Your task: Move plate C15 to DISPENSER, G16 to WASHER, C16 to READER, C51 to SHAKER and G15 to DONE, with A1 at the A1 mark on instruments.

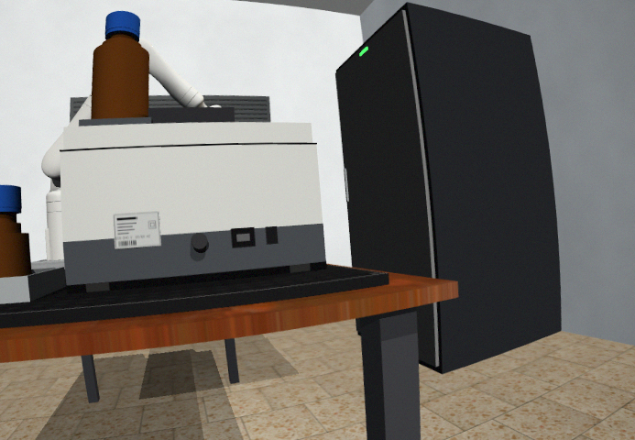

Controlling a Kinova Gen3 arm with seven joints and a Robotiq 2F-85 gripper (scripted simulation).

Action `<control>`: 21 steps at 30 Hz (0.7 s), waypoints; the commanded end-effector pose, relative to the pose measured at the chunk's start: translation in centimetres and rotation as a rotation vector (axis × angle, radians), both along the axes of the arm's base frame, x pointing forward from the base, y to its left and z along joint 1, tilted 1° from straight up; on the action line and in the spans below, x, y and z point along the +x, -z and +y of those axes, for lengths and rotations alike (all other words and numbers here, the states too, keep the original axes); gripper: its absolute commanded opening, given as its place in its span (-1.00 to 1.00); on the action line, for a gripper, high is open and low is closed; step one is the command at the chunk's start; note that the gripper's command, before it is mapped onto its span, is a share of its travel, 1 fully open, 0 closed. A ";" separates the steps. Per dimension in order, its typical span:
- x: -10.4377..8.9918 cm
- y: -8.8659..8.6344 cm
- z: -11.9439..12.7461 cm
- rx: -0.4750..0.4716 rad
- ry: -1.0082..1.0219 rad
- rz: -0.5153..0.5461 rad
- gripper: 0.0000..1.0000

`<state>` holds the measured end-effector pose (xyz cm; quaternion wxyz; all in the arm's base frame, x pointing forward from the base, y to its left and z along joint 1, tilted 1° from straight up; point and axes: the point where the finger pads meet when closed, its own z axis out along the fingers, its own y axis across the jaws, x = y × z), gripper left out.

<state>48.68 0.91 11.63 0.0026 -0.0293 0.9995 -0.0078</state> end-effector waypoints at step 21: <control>0.1 2.6 0.0 0.000 0.000 -0.002 0.88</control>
